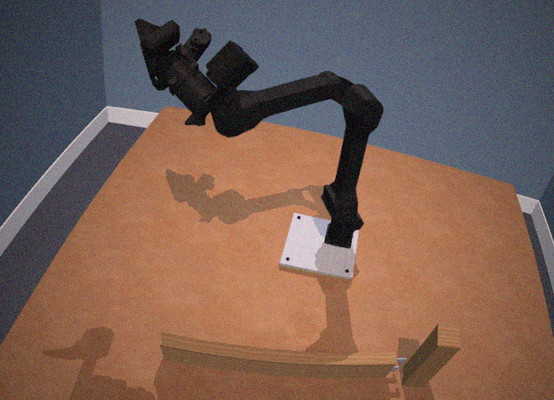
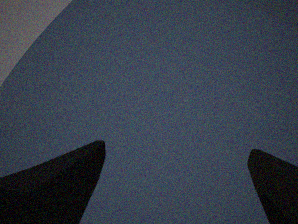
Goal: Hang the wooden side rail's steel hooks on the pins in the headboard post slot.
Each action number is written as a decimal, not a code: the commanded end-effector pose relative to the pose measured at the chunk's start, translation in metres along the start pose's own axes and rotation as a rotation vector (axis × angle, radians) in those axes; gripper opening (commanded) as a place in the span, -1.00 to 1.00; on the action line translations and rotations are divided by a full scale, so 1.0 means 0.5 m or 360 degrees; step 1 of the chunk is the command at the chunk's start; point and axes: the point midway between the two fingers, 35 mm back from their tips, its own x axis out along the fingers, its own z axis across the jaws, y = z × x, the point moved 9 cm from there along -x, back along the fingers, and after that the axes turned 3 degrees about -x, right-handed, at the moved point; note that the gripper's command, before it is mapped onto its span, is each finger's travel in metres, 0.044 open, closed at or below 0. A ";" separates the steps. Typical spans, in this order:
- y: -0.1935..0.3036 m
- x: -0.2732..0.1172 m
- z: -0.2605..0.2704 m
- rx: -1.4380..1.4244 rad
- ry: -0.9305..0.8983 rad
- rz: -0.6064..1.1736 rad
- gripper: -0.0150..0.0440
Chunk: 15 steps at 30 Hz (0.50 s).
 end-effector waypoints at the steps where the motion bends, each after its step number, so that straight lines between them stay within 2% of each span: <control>1: 0.002 -0.004 0.002 -0.0003 -0.0006 0.0013 0.95; 3: 0.017 -0.036 0.014 -0.0027 -0.0056 0.0118 1.00; 15: 0.082 -0.347 0.074 -0.0210 -0.0641 0.0976 1.00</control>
